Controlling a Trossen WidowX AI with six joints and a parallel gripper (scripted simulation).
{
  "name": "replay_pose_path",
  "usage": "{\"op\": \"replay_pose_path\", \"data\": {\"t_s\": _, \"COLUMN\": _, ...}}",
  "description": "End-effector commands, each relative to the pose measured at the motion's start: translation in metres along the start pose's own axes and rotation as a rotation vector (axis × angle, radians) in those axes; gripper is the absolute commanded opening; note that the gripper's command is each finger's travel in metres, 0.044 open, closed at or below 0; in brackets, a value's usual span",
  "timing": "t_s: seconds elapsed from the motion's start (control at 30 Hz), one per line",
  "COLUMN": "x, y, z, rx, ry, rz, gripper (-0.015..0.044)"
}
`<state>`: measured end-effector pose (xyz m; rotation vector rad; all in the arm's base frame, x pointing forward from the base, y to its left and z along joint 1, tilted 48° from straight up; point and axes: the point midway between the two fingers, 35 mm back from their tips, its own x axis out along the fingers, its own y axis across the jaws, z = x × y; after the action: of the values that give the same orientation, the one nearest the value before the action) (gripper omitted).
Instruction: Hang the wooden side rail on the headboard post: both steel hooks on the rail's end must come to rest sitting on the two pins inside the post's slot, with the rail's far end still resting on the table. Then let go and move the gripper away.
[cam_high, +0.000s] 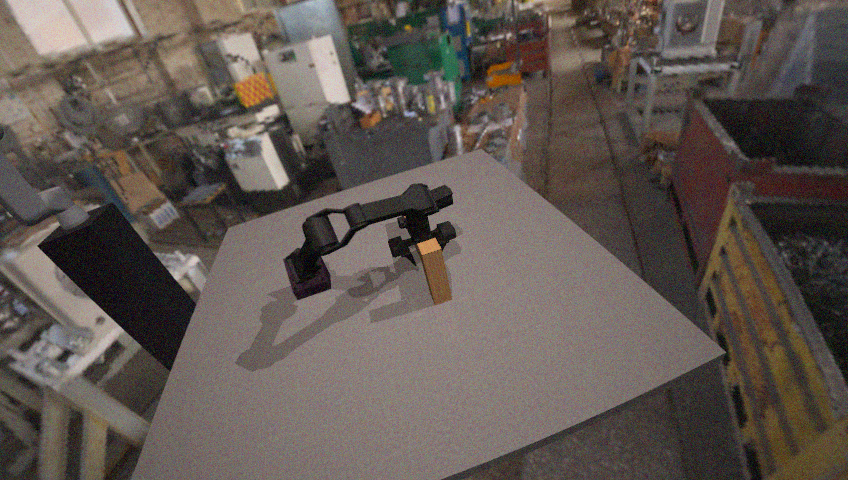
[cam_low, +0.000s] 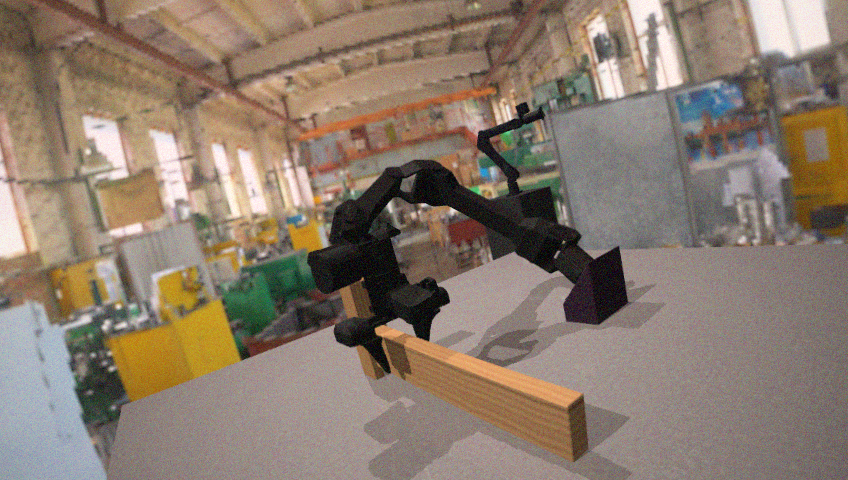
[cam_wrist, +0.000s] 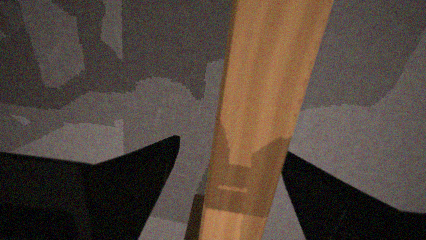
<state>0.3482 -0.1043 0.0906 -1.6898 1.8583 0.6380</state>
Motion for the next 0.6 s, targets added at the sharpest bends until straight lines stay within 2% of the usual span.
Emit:
{"op": "replay_pose_path", "data": {"t_s": 0.0, "x": -0.020, "y": -0.002, "z": 0.001, "rx": 0.005, "ry": 0.000, "rz": -0.012, "gripper": 0.0440}}
{"op": "replay_pose_path", "data": {"t_s": 0.13, "x": -0.037, "y": -0.001, "z": 0.001, "rx": 0.005, "ry": 0.003, "rz": -0.016, "gripper": 0.0440}}
{"op": "replay_pose_path", "data": {"t_s": 0.57, "x": -0.036, "y": -0.001, "z": 0.031, "rx": 0.005, "ry": 0.002, "rz": -0.016, "gripper": 0.0440}}
